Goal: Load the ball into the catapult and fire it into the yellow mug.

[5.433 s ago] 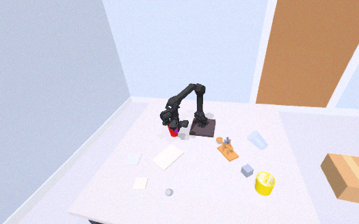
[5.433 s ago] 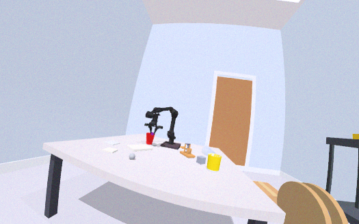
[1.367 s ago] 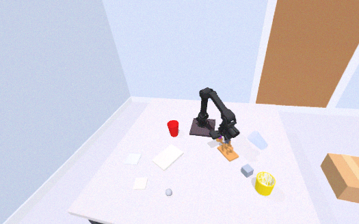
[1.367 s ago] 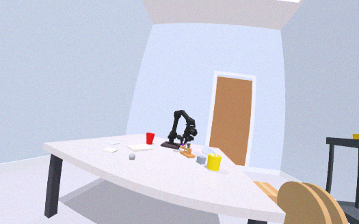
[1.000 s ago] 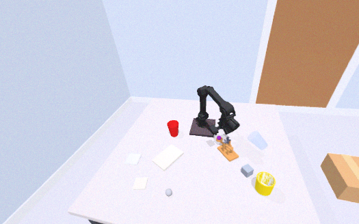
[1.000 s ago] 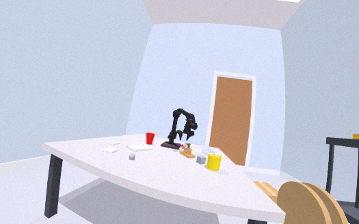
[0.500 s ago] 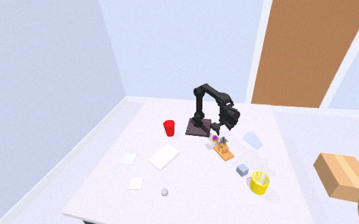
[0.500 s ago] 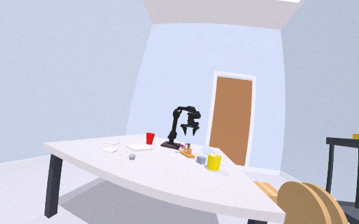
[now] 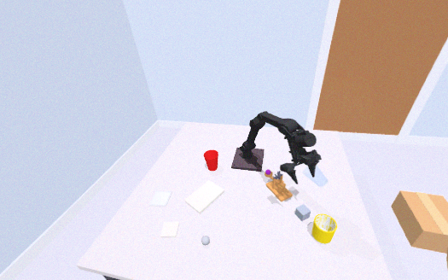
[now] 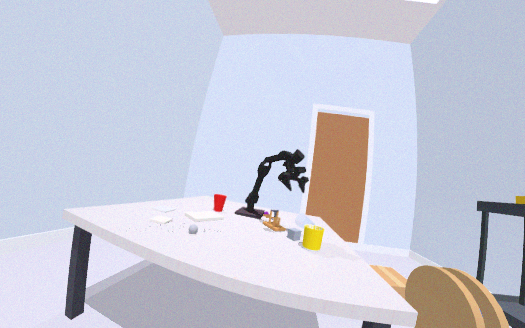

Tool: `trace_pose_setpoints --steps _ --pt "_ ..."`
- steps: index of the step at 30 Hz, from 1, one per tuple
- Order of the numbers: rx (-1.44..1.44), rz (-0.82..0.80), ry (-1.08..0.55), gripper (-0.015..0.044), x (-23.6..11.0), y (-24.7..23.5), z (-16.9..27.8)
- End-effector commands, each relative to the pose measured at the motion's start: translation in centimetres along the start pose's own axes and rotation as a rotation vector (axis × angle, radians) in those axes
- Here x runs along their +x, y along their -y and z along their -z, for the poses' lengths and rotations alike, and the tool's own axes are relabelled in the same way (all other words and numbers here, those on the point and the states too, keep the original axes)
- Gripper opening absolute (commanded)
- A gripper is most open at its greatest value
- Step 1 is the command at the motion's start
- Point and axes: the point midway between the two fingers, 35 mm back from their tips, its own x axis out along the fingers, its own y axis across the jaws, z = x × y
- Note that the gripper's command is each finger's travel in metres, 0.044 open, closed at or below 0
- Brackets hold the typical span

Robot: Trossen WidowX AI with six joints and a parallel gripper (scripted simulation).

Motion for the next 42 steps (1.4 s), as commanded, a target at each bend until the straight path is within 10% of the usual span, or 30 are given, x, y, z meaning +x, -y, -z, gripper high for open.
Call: trace_pose_setpoints --steps 1,25,42 --pt "0.004 0.025 0.142 0.0440 0.8 0.5 -4.5" --pt "0.008 0.033 0.174 0.0440 0.9 0.2 -5.6" --pt "0.008 0.033 0.174 0.0000 0.9 0.2 -5.6"
